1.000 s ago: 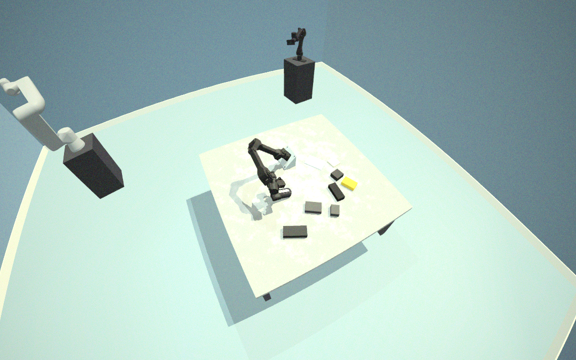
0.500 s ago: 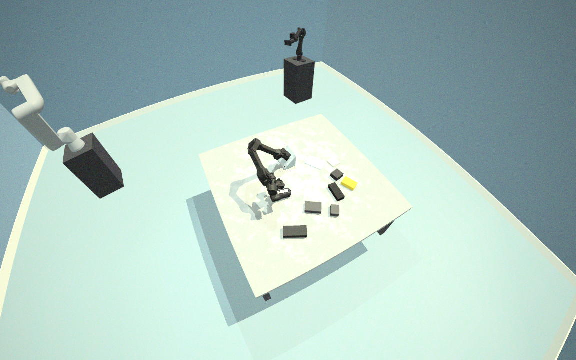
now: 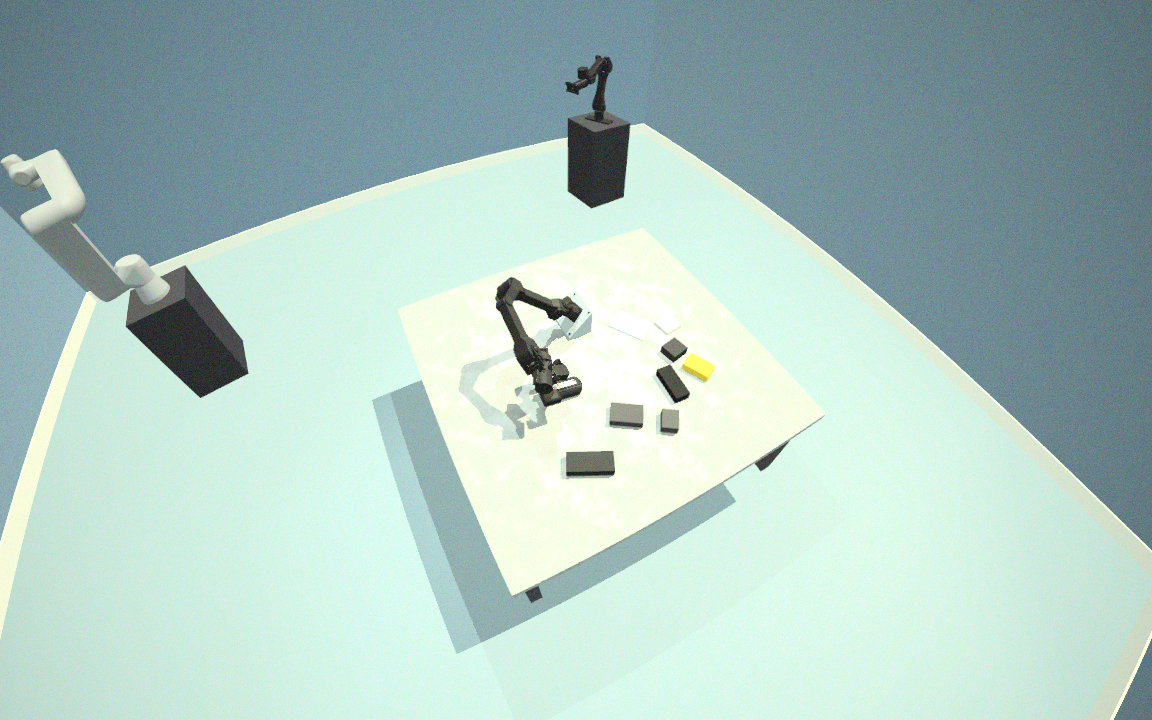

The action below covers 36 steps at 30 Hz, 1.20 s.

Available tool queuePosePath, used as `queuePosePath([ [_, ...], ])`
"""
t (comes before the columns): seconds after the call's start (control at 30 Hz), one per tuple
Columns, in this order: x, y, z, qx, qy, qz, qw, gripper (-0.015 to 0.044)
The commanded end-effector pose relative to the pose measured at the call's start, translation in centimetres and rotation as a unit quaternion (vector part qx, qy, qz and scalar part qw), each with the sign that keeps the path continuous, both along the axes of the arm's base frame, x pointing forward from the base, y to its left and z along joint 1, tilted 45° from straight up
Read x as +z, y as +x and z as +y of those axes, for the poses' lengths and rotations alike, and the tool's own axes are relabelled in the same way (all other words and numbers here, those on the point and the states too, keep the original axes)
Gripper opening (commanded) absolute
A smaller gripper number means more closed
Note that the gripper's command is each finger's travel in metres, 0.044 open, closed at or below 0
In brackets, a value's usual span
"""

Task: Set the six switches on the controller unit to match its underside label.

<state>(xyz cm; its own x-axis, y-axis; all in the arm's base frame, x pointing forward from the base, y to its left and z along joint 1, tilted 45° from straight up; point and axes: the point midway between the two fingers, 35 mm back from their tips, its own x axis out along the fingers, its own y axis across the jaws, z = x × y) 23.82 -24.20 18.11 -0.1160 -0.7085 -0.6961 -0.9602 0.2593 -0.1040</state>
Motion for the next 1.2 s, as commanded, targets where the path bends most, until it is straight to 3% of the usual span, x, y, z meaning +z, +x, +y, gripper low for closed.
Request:
queuePosePath([
  [0.0, -0.4, 0.0, -0.1, 0.003, 0.005, 0.002, 1.0, 0.0338],
  [0.37, -0.2, -0.1, -0.2, 0.0, 0.0, 0.0, 1.0, 0.0338],
  [0.5, -0.3, -0.1, -0.3, 0.0, 0.0, 0.001, 1.0, 0.044],
  [0.8, -0.3, 0.0, 0.0, 0.0, 0.0, 0.0, 1.0, 0.044],
  [1.0, -1.7, 1.7, 6.3, -0.001, 0.0, 0.002, 1.0, 0.044],
  [1.17, -1.7, 1.7, 6.5, 0.0, 0.0, 0.002, 1.0, 0.044],
])
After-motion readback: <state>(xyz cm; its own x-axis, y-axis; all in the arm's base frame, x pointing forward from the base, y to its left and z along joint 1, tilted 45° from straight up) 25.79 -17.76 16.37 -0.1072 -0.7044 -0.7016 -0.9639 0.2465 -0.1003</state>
